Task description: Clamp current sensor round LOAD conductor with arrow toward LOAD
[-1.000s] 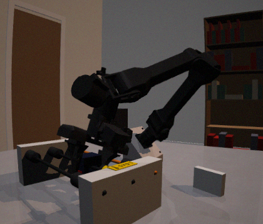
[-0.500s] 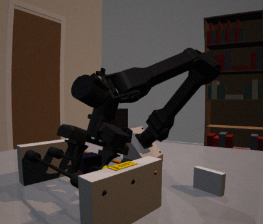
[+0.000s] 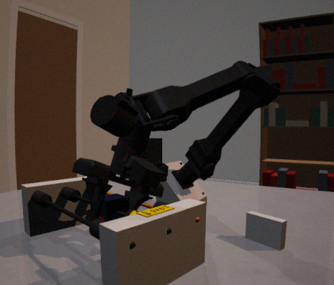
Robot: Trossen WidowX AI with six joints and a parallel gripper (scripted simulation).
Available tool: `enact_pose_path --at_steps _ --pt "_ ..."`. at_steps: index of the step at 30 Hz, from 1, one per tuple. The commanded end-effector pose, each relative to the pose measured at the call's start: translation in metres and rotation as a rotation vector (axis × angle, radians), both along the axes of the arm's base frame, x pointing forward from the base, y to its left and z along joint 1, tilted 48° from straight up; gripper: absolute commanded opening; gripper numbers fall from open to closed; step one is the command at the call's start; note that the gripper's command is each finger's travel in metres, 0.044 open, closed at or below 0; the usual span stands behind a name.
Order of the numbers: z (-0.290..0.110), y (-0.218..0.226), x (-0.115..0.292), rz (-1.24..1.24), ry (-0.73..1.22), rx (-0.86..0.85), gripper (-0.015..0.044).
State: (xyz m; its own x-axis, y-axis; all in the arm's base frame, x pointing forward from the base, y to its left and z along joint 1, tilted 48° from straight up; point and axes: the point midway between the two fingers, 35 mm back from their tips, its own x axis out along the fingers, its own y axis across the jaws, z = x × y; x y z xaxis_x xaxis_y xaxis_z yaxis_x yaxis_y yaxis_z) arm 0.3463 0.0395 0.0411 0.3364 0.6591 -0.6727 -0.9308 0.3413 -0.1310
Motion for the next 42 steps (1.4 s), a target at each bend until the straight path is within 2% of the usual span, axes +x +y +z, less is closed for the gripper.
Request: enact_pose_path --at_steps 1,13,17,18,42 --pt "0.0 0.0 0.0 0.0 0.0 0.0 0.0196" --pt "0.0 0.0 0.0 0.0 0.0 0.0 0.0116" --pt "0.0008 -0.0014 0.0002 0.02 0.023 0.003 0.0011" --pt "0.0013 -0.0021 0.0003 0.029 0.034 0.005 0.0" --pt "-0.0002 -0.0003 -0.0021 0.02 0.025 0.002 0.0"
